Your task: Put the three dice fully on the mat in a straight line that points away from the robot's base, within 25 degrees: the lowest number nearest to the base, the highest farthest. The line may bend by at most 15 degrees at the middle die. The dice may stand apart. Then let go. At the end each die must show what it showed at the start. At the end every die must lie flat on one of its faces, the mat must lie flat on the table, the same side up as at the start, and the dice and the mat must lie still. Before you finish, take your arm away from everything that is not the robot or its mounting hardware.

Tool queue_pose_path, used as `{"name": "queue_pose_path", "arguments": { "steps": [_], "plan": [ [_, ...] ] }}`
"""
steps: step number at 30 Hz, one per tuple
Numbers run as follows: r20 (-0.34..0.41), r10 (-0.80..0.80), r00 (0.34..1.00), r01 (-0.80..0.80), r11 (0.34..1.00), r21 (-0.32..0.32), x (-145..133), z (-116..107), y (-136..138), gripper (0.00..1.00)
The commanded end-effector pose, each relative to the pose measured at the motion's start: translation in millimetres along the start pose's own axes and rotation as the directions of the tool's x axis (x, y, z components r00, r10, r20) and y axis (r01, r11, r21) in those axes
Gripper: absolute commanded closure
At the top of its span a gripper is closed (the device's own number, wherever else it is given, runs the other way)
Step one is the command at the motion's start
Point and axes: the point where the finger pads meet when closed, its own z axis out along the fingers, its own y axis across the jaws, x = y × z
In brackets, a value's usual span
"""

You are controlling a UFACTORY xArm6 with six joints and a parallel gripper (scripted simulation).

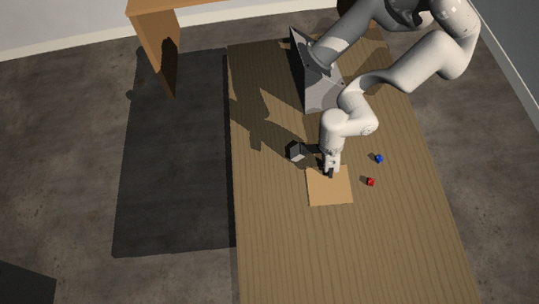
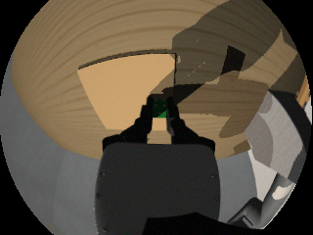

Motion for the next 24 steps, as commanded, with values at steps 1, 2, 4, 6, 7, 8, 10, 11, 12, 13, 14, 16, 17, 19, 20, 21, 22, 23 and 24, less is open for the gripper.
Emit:
{"name": "queue_pose_path", "arguments": {
  "steps": [1,2,4,6,7,8,10,11,12,13,14,16,17,19,20,21,22,23,24],
  "plan": [
    [-0.001,-0.001,1.000,0.001,1.000,0.003,0.1,-1.0,-1.2,0.85],
    [-0.001,-0.001,1.000,0.001,1.000,0.003,0.1,-1.0,-1.2,0.85],
    [-0.001,-0.001,1.000,0.001,1.000,0.003,0.1,-1.0,-1.2,0.85],
    [-0.001,-0.001,1.000,0.001,1.000,0.003,0.1,-1.0,-1.2,0.81],
    [-0.001,-0.001,1.000,0.001,1.000,0.003,0.1,-1.0,-1.2,0.81],
    [-0.001,-0.001,1.000,0.001,1.000,0.003,0.1,-1.0,-1.2,0.81],
    [-0.001,-0.001,1.000,0.001,1.000,0.003,0.1,-1.0,-1.2,0.77],
    [-0.001,-0.001,1.000,0.001,1.000,0.003,0.1,-1.0,-1.2,0.77],
    [-0.001,-0.001,1.000,0.001,1.000,0.003,0.1,-1.0,-1.2,0.72],
    [-0.001,-0.001,1.000,0.001,1.000,0.003,0.1,-1.0,-1.2,0.72],
    [-0.001,-0.001,1.000,0.001,1.000,0.003,0.1,-1.0,-1.2,0.72],
    [-0.001,-0.001,1.000,0.001,1.000,0.003,0.1,-1.0,-1.2,0.68],
    [-0.001,-0.001,1.000,0.001,1.000,0.003,0.1,-1.0,-1.2,0.68],
    [-0.001,-0.001,1.000,0.001,1.000,0.003,0.1,-1.0,-1.2,0.68],
    [-0.001,-0.001,1.000,0.001,1.000,0.003,0.1,-1.0,-1.2,0.64],
    [-0.001,-0.001,1.000,0.001,1.000,0.003,0.1,-1.0,-1.2,0.64],
    [-0.001,-0.001,1.000,0.001,1.000,0.003,0.1,-1.0,-1.2,0.64],
    [-0.001,-0.001,1.000,0.001,1.000,0.003,0.1,-1.0,-1.2,0.64],
    [-0.001,-0.001,1.000,0.001,1.000,0.003,0.1,-1.0,-1.2,0.64]
  ]
}}
